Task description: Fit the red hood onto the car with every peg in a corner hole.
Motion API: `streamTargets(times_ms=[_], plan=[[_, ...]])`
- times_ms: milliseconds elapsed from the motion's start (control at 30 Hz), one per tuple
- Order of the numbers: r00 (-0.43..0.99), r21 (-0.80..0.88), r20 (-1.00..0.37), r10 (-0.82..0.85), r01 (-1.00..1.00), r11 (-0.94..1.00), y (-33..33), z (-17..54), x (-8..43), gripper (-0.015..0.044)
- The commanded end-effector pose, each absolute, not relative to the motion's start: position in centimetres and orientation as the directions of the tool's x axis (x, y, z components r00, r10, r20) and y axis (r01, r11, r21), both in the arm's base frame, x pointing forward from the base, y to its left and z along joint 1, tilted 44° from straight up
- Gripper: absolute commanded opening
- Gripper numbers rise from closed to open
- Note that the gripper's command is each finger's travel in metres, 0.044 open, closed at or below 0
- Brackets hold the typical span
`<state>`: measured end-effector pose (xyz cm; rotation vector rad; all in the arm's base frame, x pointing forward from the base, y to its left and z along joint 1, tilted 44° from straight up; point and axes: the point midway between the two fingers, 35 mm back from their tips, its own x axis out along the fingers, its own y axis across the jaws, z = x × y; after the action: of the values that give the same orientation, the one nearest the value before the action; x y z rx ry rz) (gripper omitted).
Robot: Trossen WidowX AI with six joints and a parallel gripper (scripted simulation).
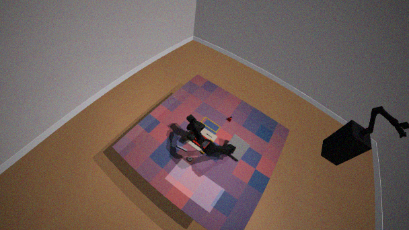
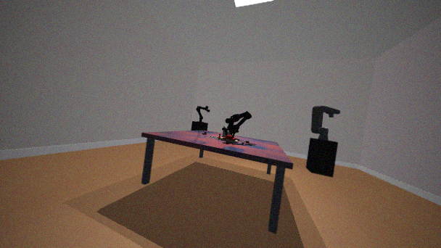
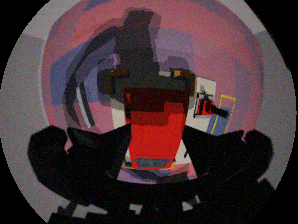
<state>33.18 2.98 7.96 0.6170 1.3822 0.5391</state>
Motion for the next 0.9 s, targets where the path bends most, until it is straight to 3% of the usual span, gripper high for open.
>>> streamTargets(times_ms=[0,700,867], plan=[[0.111,0.684,-0.725,0.679,0.011,0.729,3.11,7.84,33.02,0.0],[0.116,0.683,-0.726,0.678,0.007,0.73,2.99,7.95,33.17,0.0],[0.117,0.683,-0.726,0.678,0.007,0.731,2.98,7.95,33.18,0.0131]])
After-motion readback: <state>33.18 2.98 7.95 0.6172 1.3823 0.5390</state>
